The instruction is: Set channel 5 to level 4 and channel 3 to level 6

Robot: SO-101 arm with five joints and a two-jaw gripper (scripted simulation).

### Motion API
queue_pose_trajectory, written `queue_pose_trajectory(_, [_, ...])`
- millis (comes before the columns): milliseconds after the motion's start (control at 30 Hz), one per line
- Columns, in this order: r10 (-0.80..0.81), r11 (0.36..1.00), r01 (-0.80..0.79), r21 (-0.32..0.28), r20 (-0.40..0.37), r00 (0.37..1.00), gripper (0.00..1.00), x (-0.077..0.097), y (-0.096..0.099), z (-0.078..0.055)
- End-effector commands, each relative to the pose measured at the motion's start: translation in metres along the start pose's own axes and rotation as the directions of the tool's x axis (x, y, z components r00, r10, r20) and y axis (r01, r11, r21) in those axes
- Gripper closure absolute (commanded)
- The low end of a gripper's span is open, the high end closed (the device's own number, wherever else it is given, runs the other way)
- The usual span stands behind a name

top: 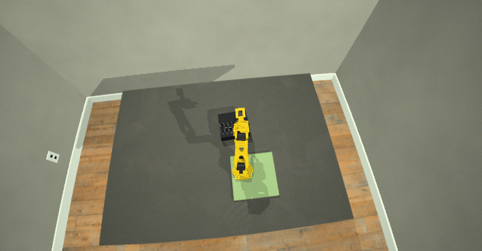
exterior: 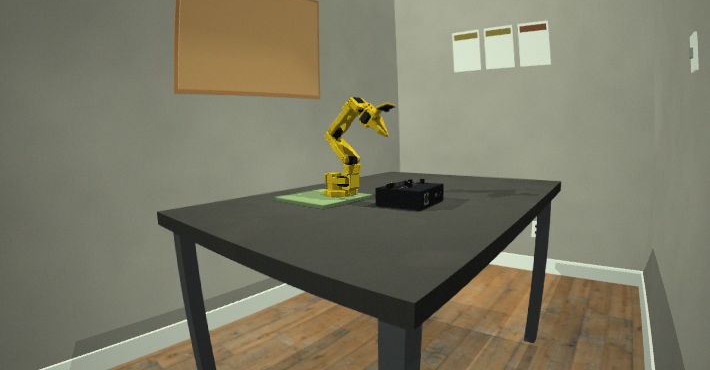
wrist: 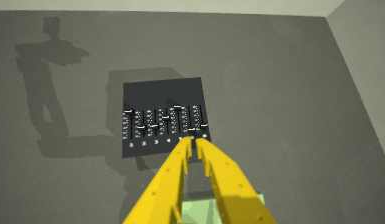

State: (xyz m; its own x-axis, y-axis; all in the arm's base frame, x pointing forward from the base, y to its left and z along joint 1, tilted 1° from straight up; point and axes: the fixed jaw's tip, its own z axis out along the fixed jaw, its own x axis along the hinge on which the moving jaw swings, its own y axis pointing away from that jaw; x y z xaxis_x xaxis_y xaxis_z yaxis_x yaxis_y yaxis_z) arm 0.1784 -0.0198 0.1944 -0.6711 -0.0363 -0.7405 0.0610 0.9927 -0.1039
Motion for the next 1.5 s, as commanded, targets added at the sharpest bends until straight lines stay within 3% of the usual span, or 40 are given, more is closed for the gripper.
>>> queue_pose_trajectory(0, [-0.022,0.997,0.018,-0.076,-0.050,0.998,1.00,0.018,0.018,-0.009])
queue_pose_trajectory(367, [-0.063,0.990,0.049,-0.135,-0.095,0.994,1.00,0.034,0.029,-0.018])
queue_pose_trajectory(800, [-0.067,0.989,0.052,-0.141,-0.110,0.992,1.00,0.035,0.030,-0.017])
queue_pose_trajectory(1133, [-0.084,0.987,0.046,-0.151,-0.255,0.963,1.00,0.031,0.034,0.010])
queue_pose_trajectory(1200, [-0.084,0.987,0.046,-0.151,-0.255,0.963,1.00,0.031,0.034,0.010])
queue_pose_trajectory(1467, [-0.098,0.987,0.040,-0.159,-0.380,0.920,1.00,0.033,0.038,0.036])
